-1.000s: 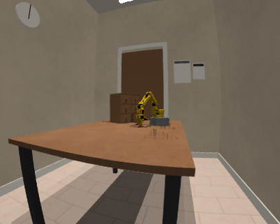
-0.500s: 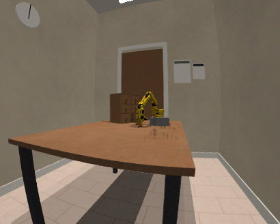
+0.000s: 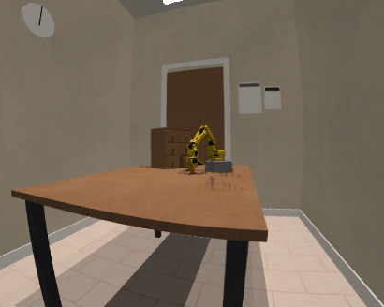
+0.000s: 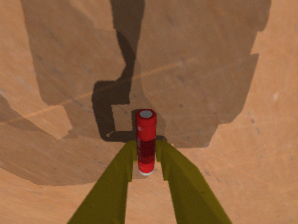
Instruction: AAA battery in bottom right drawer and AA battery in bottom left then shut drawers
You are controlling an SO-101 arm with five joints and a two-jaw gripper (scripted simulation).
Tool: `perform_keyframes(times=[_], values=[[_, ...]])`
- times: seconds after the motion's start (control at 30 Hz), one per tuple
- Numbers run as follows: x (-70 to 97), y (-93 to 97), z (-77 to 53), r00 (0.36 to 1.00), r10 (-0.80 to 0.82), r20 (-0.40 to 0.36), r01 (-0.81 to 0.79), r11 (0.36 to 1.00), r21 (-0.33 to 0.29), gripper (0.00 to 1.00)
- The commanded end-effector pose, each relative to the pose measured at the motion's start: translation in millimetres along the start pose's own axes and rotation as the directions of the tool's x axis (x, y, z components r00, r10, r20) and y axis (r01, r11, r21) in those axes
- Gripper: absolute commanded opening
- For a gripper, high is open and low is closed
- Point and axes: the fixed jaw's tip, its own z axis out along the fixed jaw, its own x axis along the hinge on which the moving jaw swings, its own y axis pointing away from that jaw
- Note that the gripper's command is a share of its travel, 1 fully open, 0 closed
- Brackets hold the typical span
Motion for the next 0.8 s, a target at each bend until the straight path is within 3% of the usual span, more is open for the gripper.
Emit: perform_keyframes(times=[0.0, 0.77], values=[[1.9, -0.4, 0.9, 1.000, -0.009, -0.007, 0.009, 1.000, 0.002, 0.00], [2.9, -0.6, -42.6, 1.000, -0.009, -0.007, 0.009, 1.000, 0.002, 0.00]])
